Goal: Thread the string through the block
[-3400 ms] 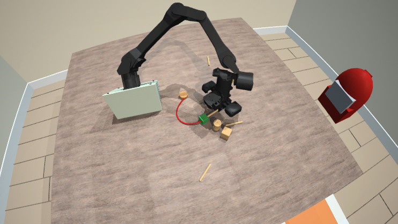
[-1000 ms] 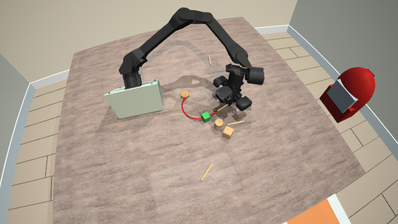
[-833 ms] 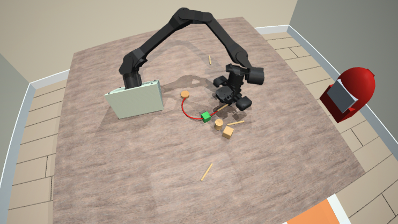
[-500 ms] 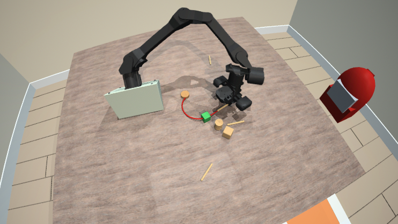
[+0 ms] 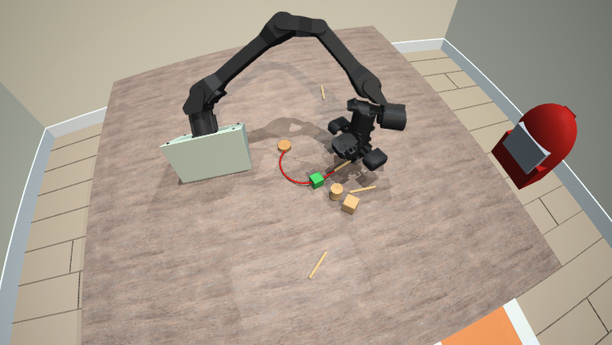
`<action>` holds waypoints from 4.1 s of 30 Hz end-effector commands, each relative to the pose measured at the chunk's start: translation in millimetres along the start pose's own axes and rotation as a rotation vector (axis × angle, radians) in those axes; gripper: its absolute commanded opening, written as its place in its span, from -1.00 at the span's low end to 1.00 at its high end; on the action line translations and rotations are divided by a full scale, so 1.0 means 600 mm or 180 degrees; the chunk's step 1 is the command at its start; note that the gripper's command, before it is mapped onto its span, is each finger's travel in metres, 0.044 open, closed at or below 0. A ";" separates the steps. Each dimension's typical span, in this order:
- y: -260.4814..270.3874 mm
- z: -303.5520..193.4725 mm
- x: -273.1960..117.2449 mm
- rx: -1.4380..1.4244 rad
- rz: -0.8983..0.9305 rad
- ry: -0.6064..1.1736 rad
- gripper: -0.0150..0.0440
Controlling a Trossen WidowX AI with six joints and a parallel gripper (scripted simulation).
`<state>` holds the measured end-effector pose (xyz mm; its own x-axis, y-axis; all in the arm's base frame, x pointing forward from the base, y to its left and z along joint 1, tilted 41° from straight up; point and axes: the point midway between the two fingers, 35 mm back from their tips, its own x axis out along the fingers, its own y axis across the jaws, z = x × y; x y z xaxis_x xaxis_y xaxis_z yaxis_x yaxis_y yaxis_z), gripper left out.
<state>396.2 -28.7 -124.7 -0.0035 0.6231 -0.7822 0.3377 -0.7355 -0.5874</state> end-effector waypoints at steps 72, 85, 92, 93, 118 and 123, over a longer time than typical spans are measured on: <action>0.014 0.012 -0.137 0.0040 0.0051 0.0056 0.58; 0.016 0.018 -0.171 0.0064 0.0038 0.0059 1.00; 0.017 0.018 -0.172 0.0067 0.0041 0.0063 1.00; 0.017 0.018 -0.172 0.0067 0.0041 0.0063 1.00; 0.017 0.018 -0.172 0.0067 0.0041 0.0063 1.00; 0.017 0.018 -0.172 0.0067 0.0041 0.0063 1.00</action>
<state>389.6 -103.2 -52.0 0.0195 0.6186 -0.7855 0.3179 -0.7487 -0.5817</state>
